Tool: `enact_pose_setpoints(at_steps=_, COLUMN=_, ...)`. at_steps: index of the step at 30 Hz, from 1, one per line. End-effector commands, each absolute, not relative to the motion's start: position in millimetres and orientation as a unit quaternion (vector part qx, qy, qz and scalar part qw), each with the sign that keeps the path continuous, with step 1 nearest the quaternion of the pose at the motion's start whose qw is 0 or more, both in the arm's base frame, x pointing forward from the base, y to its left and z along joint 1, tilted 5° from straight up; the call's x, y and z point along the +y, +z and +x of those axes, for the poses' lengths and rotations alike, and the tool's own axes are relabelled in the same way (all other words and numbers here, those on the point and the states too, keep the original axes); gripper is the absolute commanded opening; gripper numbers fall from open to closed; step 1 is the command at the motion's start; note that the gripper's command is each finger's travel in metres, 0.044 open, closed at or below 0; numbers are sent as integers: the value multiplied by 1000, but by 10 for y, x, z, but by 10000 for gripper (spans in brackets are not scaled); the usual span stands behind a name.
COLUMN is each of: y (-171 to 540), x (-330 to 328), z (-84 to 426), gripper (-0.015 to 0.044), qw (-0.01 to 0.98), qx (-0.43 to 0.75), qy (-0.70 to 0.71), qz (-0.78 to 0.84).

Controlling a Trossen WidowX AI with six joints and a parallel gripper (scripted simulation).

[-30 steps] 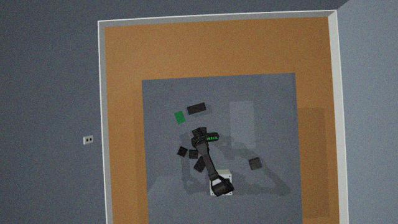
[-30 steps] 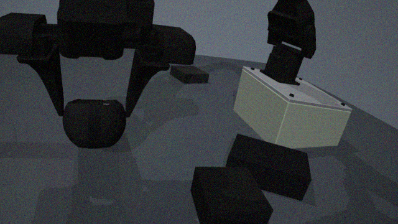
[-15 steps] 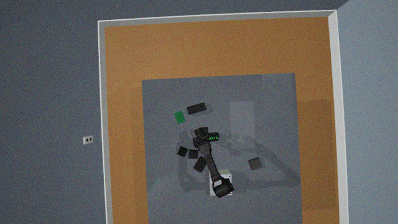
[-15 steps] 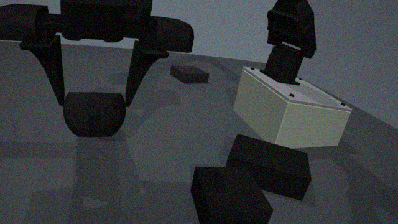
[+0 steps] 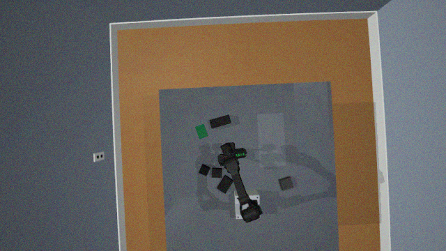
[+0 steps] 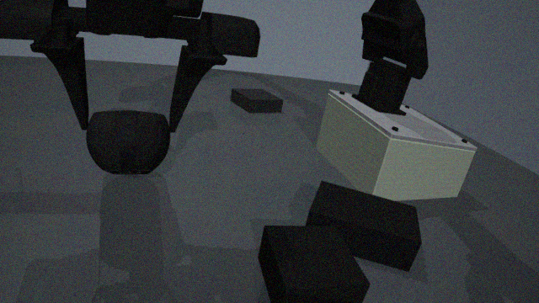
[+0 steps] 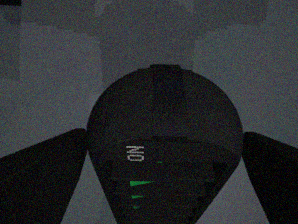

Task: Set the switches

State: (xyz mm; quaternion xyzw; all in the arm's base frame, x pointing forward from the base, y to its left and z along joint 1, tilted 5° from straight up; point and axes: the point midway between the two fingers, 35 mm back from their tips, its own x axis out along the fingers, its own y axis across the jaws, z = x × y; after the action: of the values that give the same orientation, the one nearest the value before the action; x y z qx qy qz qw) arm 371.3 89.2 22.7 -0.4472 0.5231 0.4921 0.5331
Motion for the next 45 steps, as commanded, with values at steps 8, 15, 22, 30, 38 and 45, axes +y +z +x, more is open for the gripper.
enact_pose_setpoints(at_steps=8, y=268, x=806, z=3685, gripper=335, qw=536, qx=520, qy=497, qz=-442)
enact_pose_setpoints(at_steps=15, y=312, x=764, z=3700, gripper=335, qw=539, qx=517, qy=499, qz=-439)
enact_pose_setpoints(at_steps=22, y=339, x=719, z=3699, gripper=335, qw=542, qx=514, qy=502, qz=-436)
enact_pose_setpoints(at_steps=30, y=374, x=661, z=3695, gripper=335, qw=546, qx=510, qy=505, qz=-432)
enact_pose_setpoints(at_steps=38, y=404, x=601, z=3689, gripper=335, qw=550, qx=506, qy=508, qz=-428)
enact_pose_setpoints(at_steps=45, y=427, x=547, z=3684, gripper=335, qw=553, qx=502, qy=511, qz=-425)
